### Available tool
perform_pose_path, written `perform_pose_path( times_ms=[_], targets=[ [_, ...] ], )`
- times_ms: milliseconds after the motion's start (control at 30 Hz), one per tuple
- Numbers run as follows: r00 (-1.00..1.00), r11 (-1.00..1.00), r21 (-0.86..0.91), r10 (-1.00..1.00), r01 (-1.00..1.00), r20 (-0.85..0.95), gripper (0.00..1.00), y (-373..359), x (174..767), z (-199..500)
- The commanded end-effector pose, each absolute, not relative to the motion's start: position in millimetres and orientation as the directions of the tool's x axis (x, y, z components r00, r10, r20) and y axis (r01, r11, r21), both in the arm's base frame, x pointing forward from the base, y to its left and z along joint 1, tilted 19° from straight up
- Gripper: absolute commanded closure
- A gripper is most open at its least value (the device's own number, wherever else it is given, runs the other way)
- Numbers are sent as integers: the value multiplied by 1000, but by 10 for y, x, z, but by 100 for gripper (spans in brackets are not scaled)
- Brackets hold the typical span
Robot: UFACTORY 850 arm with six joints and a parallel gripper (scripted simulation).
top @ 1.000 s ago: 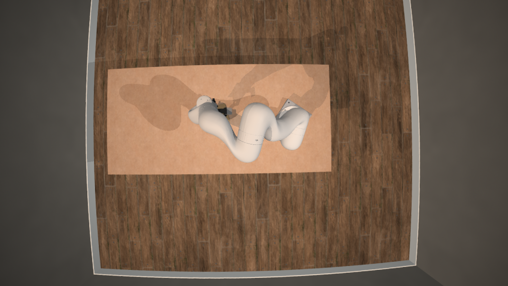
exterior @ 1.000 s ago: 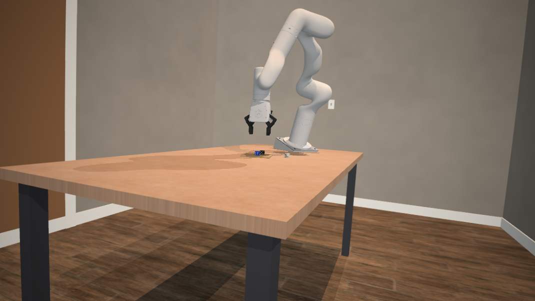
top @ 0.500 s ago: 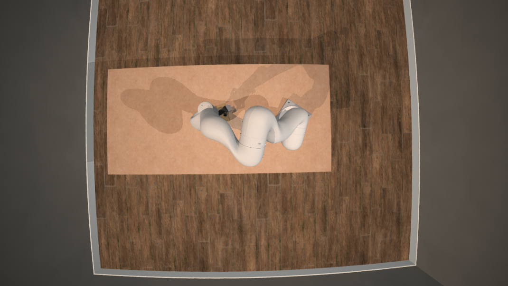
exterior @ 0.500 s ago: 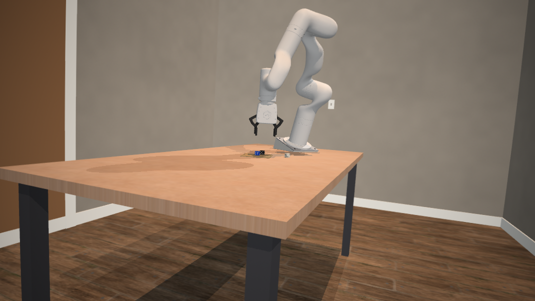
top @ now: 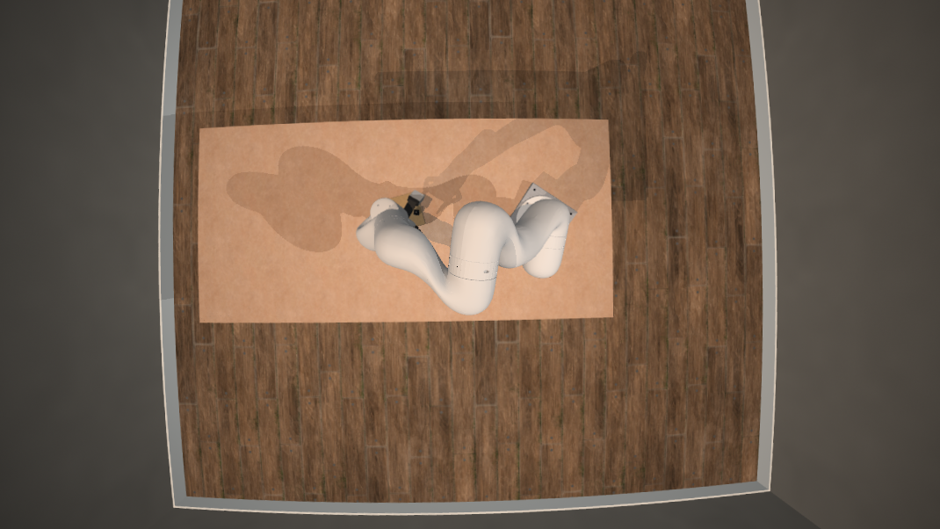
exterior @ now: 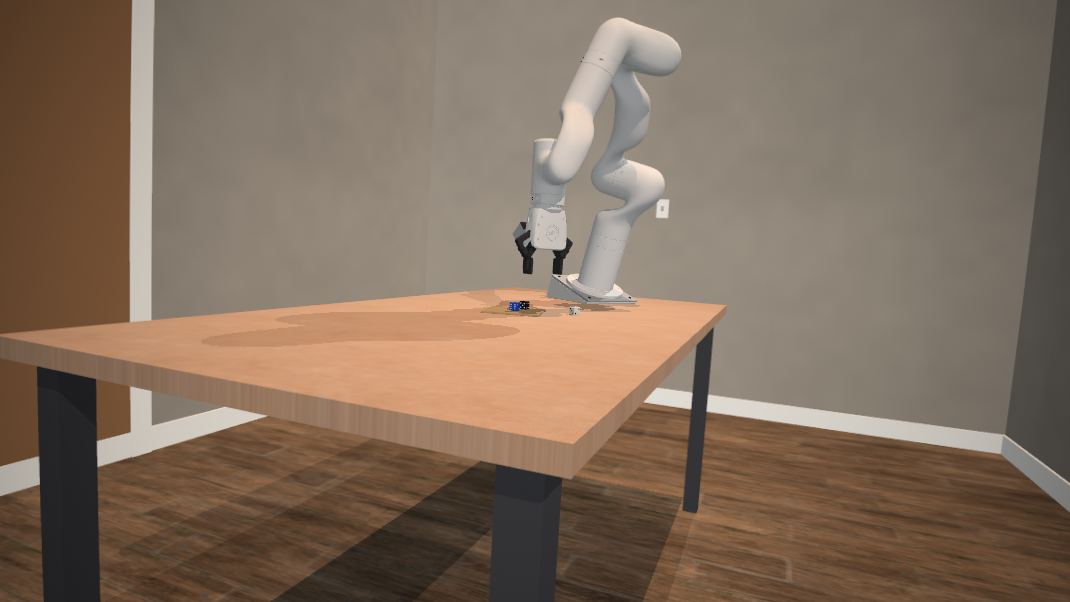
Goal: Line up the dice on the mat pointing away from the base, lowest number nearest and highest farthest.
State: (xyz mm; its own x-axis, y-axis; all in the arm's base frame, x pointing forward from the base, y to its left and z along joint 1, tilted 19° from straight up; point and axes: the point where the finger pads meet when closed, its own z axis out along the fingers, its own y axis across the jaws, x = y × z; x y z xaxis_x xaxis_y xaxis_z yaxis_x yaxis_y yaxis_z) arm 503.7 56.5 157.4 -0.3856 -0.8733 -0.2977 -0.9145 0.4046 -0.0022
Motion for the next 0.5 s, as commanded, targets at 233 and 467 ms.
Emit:
perform_pose_path(
  times_ms=[233,467],
  targets=[
    [-24,64,-127,-955,-990,-295,0,742,4927,1591],
    [223,-176,-196,-941,-965,-254,0,856,4840,1597]
  ],
)
